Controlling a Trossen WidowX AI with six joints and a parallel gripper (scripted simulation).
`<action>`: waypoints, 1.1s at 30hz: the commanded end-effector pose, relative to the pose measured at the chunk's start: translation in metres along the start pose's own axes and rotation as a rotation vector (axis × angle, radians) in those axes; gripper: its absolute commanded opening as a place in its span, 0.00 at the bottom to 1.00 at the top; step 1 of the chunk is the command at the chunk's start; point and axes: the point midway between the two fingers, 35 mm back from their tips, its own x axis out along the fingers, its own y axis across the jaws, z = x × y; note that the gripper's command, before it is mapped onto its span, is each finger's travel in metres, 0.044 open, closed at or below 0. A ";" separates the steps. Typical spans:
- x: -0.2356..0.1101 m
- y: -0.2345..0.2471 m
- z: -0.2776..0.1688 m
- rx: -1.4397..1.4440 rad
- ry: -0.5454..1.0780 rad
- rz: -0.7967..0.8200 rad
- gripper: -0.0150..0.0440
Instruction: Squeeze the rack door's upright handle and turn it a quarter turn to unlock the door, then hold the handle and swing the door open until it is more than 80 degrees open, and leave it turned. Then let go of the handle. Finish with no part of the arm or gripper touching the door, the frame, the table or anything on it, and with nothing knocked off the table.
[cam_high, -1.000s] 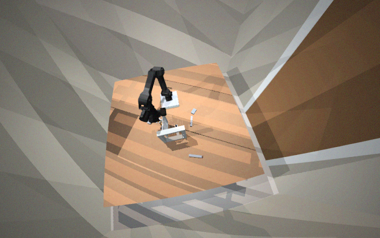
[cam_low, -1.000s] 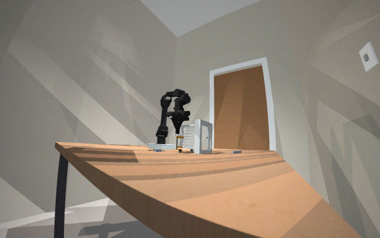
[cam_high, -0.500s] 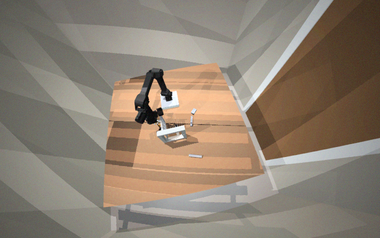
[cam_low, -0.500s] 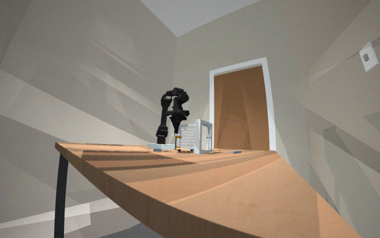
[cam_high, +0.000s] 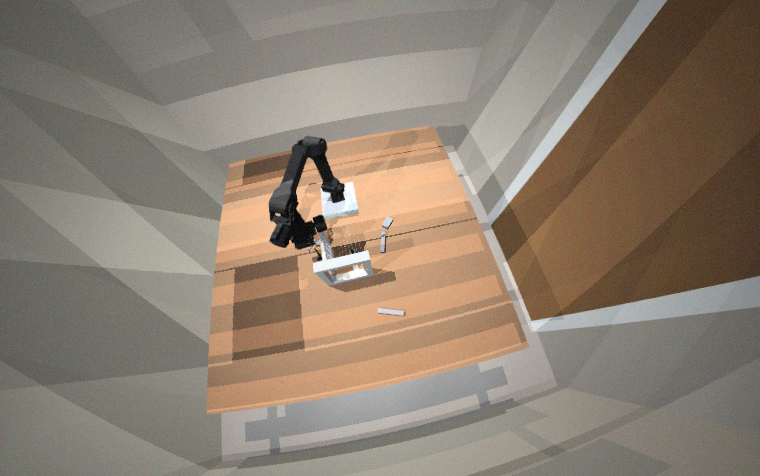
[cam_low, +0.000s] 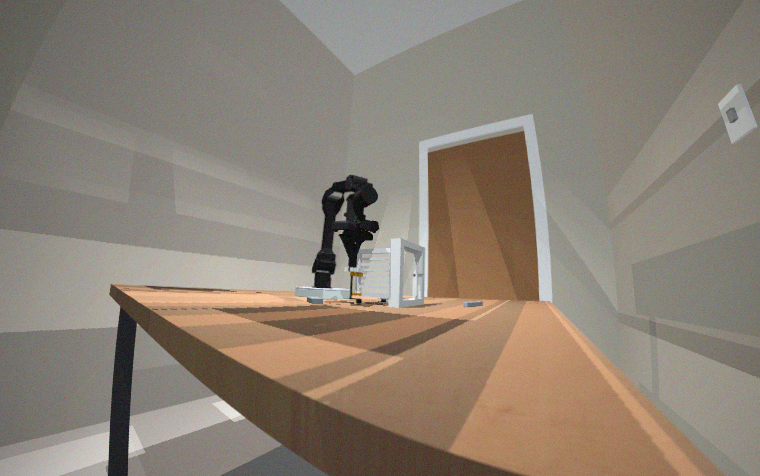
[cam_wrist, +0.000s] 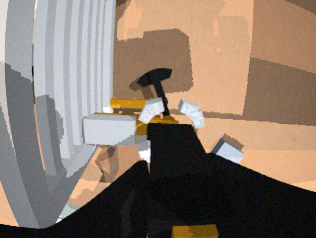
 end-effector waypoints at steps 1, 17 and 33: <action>0.000 0.001 0.000 -0.010 0.003 0.006 0.59; -0.013 0.000 0.001 -0.009 0.000 0.003 0.74; -0.032 0.000 0.001 -0.009 -0.005 0.000 0.74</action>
